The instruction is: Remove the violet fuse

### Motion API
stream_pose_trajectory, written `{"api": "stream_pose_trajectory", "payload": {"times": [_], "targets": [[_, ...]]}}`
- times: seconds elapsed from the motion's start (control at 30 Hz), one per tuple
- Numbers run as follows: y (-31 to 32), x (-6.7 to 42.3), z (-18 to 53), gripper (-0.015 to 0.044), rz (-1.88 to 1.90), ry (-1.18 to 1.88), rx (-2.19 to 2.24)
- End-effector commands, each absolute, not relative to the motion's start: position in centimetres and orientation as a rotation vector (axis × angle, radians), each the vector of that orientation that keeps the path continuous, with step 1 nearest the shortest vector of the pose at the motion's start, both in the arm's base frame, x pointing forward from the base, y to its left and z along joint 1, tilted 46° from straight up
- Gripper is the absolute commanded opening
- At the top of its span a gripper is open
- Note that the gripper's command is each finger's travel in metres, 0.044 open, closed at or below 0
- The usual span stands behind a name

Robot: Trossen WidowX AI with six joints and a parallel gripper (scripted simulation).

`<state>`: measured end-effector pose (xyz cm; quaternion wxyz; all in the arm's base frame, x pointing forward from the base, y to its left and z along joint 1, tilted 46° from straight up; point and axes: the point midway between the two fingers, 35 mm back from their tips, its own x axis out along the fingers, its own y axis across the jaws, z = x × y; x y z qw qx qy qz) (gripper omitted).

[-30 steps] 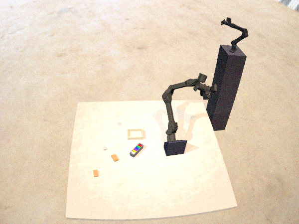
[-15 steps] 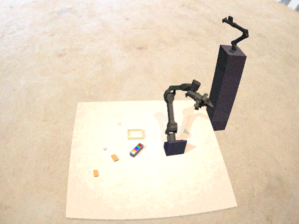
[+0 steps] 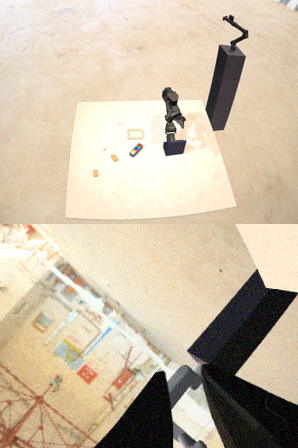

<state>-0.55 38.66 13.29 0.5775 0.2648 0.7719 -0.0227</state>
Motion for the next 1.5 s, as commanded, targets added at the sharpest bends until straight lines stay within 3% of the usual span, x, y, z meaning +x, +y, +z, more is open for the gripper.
{"api": "stream_pose_trajectory", "payload": {"times": [0.0,0.37,0.7,1.0,1.47], "targets": [[36.9,5.6,10.5,0.0073,-0.159,1.659,0.622],[29.2,17.1,5.7,0.0073,-0.466,1.399,0.602],[15.1,26.3,2.4,0.0073,-0.777,1.137,0.309],[2.4,28.3,1.8,0.0073,-1.035,1.079,-0.031],[1.7,29.1,1.4,0.0073,-1.045,1.077,-0.046]]}}
